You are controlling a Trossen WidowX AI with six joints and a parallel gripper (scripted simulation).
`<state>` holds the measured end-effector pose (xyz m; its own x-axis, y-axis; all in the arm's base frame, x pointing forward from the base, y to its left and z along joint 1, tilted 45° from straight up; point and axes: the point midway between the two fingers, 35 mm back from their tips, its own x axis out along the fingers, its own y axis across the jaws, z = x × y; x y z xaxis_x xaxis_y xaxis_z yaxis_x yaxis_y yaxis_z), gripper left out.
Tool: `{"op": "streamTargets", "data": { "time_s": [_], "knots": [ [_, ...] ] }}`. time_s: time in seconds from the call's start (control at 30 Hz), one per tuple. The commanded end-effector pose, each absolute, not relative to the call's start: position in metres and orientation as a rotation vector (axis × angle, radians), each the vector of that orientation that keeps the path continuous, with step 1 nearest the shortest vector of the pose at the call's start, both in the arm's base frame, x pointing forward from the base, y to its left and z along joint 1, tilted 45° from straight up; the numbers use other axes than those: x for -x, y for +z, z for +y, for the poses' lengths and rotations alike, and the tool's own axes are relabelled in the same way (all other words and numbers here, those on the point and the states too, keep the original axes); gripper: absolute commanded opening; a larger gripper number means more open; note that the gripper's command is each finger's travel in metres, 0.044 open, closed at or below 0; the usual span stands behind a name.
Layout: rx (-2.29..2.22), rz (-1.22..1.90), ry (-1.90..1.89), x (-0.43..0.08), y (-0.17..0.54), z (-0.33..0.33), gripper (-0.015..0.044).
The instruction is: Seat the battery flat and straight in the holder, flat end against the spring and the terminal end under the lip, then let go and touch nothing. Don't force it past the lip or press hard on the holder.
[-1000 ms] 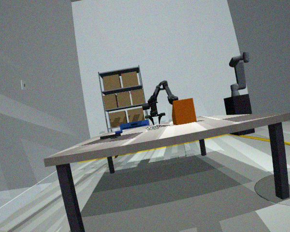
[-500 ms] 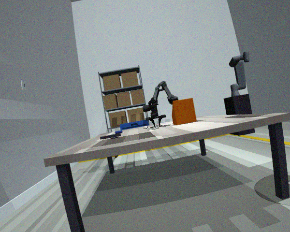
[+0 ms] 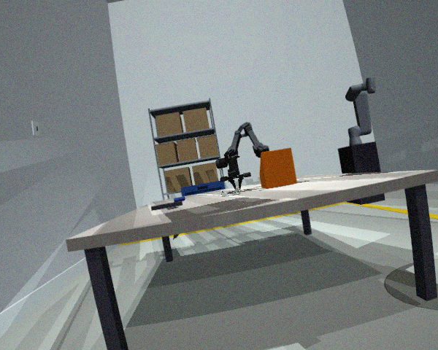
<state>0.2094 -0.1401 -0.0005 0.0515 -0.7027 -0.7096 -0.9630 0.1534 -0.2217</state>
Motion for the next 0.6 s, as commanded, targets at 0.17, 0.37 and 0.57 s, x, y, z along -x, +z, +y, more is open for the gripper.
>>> {"op": "streamTargets", "data": {
  "time_s": [0.17,0.37,0.57],
  "knots": [
    [1.612,1.698,0.449,-0.21,0.032,-0.109,0.0078],
    [1.574,1.693,0.407,-0.213,0.031,-0.104,0.0078],
    [1.415,1.67,0.238,-0.227,0.022,-0.088,0.0078]
  ]
}}
